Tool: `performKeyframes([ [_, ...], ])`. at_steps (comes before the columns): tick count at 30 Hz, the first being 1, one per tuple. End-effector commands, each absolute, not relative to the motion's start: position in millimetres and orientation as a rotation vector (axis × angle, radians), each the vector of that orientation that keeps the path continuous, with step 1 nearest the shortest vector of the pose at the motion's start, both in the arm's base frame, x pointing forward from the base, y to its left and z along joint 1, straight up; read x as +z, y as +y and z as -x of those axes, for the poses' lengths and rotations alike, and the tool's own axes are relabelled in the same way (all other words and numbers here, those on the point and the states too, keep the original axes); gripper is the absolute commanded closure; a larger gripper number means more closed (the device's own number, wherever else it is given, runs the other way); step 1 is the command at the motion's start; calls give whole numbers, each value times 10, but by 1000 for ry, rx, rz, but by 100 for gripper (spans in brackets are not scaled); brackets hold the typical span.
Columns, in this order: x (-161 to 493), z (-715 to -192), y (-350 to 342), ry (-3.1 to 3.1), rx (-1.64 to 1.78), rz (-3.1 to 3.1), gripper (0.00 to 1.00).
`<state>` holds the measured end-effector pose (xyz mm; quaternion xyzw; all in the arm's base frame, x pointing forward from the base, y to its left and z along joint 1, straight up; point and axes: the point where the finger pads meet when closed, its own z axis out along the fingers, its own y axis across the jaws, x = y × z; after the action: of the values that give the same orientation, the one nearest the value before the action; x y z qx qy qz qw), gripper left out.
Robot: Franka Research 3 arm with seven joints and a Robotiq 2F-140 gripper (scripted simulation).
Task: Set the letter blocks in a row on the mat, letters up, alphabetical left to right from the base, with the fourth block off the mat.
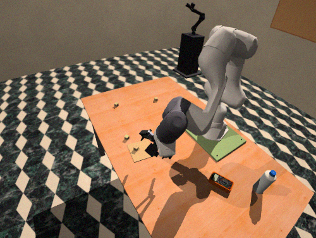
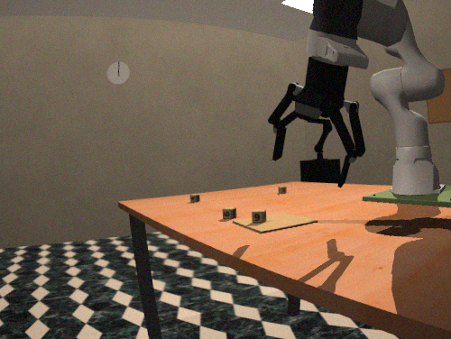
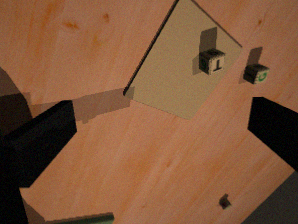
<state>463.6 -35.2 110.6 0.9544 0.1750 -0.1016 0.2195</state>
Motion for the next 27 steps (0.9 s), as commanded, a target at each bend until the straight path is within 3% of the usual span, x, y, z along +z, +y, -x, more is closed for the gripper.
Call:
performKeyframes([
  [1,1106,-4637,-352,484,-281,-2640,0],
  [19,1107,-4643,-372,476,-269,-2650,0],
  [27,1133,-4756,-789,308,-14,-2821,0],
])
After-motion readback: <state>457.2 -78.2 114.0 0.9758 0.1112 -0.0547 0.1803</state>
